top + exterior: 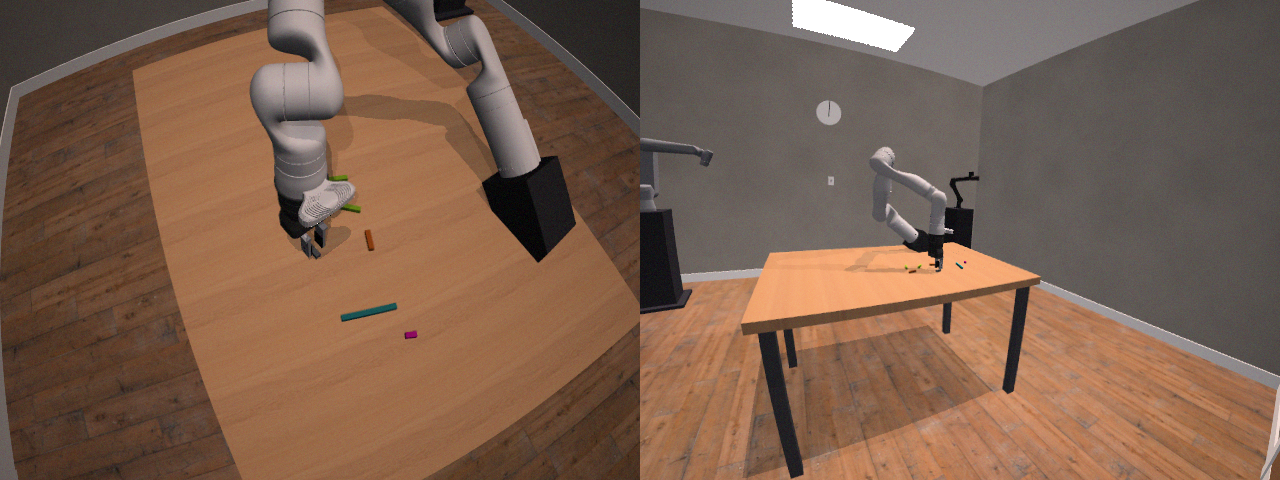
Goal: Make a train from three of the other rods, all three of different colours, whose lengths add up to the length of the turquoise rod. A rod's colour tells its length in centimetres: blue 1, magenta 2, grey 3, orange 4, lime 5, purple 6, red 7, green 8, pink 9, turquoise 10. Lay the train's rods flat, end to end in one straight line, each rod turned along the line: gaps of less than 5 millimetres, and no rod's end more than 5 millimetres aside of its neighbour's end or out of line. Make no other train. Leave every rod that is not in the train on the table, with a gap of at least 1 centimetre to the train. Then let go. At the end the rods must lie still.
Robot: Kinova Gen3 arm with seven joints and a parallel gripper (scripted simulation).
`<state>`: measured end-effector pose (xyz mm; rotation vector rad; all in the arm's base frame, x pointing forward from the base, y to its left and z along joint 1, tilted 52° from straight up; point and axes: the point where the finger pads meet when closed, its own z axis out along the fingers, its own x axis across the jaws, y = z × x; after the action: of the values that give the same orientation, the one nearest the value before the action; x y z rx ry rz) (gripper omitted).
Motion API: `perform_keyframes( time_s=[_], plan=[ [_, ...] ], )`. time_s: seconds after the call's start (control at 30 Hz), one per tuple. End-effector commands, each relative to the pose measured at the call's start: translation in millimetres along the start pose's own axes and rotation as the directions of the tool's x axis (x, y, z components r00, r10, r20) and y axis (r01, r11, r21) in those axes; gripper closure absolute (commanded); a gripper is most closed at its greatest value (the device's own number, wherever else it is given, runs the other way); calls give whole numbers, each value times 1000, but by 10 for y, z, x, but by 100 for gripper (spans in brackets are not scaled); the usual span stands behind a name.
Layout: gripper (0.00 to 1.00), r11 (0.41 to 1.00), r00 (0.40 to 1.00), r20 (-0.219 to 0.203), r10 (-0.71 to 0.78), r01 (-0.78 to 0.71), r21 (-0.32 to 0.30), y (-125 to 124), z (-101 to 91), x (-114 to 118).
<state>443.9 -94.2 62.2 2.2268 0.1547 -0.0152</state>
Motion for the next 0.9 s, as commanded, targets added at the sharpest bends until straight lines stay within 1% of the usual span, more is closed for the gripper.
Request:
perform_keyframes(
  time_s=[0.0,0.6,0.87],
  plan=[
    [46,1000,1000,-2,0,0,1,-3,-8,5],
    [46,1000,1000,-2,0,0,1,-3,-2,6],
    [46,1000,1000,-2,0,0,1,-3,55,6]
  ],
)
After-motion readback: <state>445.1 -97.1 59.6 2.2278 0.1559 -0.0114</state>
